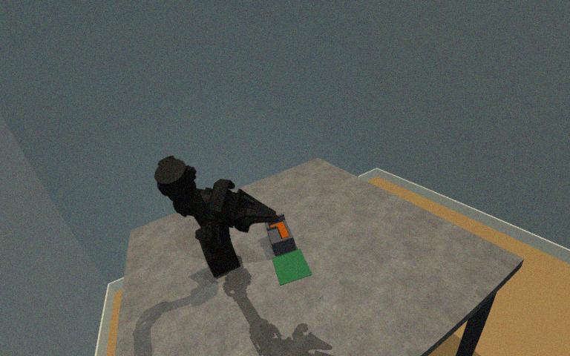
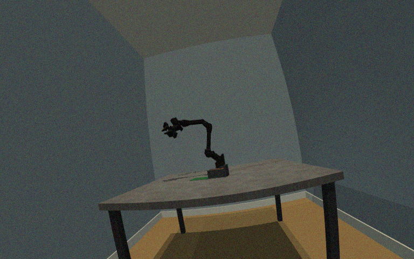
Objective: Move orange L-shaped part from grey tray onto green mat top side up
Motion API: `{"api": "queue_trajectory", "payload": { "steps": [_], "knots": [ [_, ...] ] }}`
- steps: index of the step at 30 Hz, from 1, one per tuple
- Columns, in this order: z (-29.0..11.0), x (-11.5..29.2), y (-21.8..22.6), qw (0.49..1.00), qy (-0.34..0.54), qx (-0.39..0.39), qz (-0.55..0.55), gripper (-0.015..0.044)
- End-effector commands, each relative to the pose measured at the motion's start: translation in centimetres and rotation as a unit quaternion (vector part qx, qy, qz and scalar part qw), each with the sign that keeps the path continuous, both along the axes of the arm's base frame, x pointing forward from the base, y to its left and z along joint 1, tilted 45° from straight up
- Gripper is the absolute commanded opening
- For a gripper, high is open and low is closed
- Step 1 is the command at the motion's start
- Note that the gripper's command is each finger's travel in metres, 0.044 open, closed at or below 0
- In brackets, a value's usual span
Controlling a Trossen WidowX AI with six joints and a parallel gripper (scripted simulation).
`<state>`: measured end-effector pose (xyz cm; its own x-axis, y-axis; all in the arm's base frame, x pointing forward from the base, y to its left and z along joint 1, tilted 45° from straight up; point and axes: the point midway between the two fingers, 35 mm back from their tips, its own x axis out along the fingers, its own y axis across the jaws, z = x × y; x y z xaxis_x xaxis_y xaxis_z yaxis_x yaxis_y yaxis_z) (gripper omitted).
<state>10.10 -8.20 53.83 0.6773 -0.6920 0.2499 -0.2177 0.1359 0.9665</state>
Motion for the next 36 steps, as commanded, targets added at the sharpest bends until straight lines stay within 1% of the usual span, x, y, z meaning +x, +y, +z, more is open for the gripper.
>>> {"api": "queue_trajectory", "payload": {
  "steps": [1, 4, 8, 10, 11, 12, 15, 20, 24, 28, 31, 33, 36],
  "knots": [
    [-3.1, 1.8, -5.7, 0.996, 0.036, 0.073, 0.029, 0.0180],
    [-6.4, 4.7, -9.1, 0.987, 0.080, 0.128, 0.056, 0.0180],
    [-10.0, 8.0, -11.0, 0.973, 0.136, 0.169, 0.081, 0.0180],
    [-12.7, 10.4, -11.8, 0.960, 0.181, 0.192, 0.098, 0.0180],
    [-14.2, 11.8, -12.0, 0.951, 0.209, 0.201, 0.109, 0.0180],
    [-15.1, 12.8, -11.7, 0.945, 0.236, 0.188, 0.128, 0.0180],
    [-19.4, 16.2, -11.4, 0.915, 0.309, 0.210, 0.151, 0.0180],
    [-27.1, 20.8, -8.7, 0.847, 0.446, 0.218, 0.190, 0.0180],
    [-33.4, 23.2, -5.3, 0.772, 0.563, 0.198, 0.217, 0.0180],
    [-39.2, 24.2, -1.1, 0.679, 0.678, 0.148, 0.239, 0.0180],
    [-43.4, 23.9, 2.3, 0.594, 0.759, 0.091, 0.250, 0.0180],
    [-46.0, 23.0, 4.3, 0.539, 0.803, 0.049, 0.251, 0.0180],
    [-49.5, 21.5, 7.4, 0.429, 0.867, -0.039, 0.251, 0.0180]
  ]
}}
